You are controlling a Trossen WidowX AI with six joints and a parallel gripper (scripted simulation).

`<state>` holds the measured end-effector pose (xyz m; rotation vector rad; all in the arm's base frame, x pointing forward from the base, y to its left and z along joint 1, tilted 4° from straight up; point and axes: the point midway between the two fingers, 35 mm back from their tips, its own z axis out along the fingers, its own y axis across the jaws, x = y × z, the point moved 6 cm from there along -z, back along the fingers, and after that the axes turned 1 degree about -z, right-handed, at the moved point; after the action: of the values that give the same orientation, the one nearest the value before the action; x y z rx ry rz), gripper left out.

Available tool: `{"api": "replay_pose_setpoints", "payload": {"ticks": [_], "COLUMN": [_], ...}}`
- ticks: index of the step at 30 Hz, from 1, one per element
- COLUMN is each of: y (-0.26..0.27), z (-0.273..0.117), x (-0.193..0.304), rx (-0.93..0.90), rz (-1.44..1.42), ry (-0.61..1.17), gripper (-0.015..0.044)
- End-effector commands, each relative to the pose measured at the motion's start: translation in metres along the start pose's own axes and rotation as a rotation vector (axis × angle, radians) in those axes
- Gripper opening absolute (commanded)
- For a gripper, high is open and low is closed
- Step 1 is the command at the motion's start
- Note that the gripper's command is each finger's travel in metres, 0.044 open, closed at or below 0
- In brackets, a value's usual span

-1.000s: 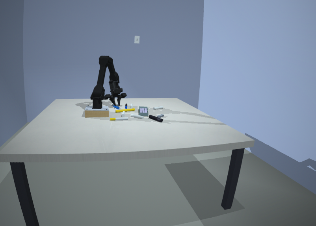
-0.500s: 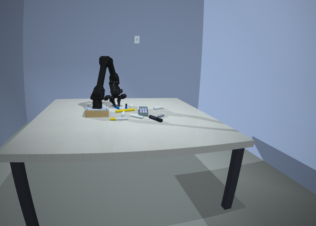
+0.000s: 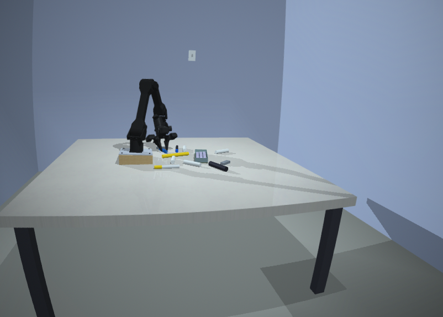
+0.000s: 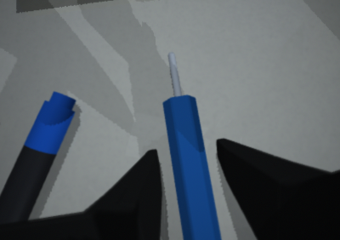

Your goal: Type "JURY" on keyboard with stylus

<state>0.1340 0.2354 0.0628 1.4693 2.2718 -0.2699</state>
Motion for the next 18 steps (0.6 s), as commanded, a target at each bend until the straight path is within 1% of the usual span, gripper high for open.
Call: {"api": "replay_pose_setpoints", "payload": {"ticks": [1,3,8,11,18], "y": [0.0,0.0,-0.0001,-0.0001,0.0], "z": [0.0023,0.0023,0.0003,0.0003,-0.0007], "x": [0.0006,0.0006,0.0001,0.0001,-0.0004], "rx": [0.002,0.002,0.001,0.001,0.001], "rz": [0.001,0.001,0.0,0.0,0.0], "ry": [-0.007,-0.007,-0.001,-0.001,-0.001], "gripper": [0.015,0.015,0.0019,0.0,0.0]}}
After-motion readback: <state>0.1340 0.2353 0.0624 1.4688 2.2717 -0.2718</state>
